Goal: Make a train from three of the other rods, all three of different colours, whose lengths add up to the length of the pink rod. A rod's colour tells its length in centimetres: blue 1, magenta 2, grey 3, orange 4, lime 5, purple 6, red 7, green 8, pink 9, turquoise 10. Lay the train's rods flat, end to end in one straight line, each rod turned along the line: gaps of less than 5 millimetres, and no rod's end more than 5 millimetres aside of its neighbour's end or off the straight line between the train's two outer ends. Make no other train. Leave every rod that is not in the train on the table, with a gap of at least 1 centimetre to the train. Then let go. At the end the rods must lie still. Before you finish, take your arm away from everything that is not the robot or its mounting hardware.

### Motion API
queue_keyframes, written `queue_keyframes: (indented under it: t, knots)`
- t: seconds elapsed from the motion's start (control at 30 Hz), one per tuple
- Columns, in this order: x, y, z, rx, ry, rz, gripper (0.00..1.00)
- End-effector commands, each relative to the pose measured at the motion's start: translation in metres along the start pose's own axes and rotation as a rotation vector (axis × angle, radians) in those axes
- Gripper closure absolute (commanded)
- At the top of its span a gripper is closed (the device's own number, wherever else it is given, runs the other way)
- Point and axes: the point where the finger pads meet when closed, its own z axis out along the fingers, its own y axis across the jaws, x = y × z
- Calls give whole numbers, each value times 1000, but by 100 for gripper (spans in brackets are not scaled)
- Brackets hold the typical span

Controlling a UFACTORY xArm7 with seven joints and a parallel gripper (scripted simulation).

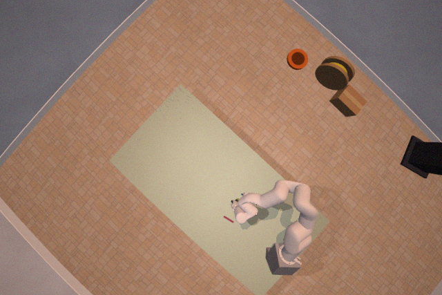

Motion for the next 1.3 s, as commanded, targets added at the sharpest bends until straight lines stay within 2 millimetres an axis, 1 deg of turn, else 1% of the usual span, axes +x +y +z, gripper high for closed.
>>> queue_keyframes:
  t: [0.0,0.37,1.27]
  knots:
    - [-1,-1,2,3,-1,-1,96]
    - [-1,-1,8,3,-1,-1,96]
    - [-1,-1,8,3,-1,-1,96]
